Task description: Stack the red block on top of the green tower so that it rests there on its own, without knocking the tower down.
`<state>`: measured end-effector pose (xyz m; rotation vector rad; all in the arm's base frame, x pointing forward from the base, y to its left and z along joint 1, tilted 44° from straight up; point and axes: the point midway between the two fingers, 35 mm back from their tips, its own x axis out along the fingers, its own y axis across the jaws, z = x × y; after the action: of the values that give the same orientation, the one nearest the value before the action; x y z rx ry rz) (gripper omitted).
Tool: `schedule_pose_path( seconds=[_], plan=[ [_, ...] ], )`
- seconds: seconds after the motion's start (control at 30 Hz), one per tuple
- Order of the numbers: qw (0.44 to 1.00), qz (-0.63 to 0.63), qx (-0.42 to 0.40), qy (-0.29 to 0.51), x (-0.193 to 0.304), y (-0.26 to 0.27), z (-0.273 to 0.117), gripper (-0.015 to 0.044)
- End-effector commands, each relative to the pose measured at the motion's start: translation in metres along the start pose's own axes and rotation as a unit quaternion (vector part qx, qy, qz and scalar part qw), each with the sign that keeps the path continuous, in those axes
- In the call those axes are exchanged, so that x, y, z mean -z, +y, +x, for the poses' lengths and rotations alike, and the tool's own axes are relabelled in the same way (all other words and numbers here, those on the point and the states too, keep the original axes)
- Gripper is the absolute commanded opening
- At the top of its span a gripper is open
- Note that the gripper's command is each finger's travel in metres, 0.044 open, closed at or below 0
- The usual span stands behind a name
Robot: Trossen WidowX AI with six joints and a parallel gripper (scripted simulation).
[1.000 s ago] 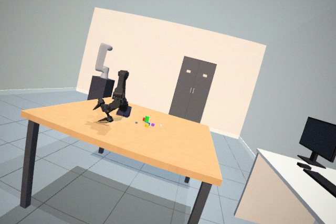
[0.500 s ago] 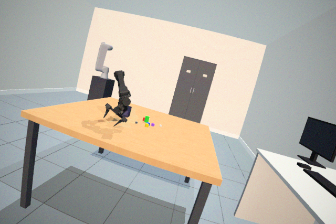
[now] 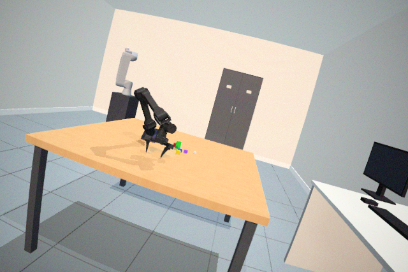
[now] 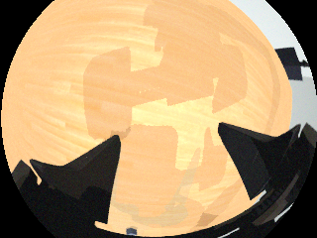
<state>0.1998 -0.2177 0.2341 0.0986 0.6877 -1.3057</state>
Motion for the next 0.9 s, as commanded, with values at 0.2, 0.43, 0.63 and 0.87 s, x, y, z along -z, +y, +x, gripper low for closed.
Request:
schedule_pose_path(
  seconds=[0.2,0.43,0.63,0.87],
  plan=[
    [0.995,-0.023,-0.091,0.04,0.039,0.074,-0.021,0.044],
    [0.987,-0.05,-0.131,0.076,0.078,0.117,-0.044,0.044],
    [0.98,-0.079,-0.149,0.104,0.115,0.144,-0.067,0.044],
    [0.973,-0.114,-0.155,0.126,0.16,0.163,-0.093,0.044]
  ],
)
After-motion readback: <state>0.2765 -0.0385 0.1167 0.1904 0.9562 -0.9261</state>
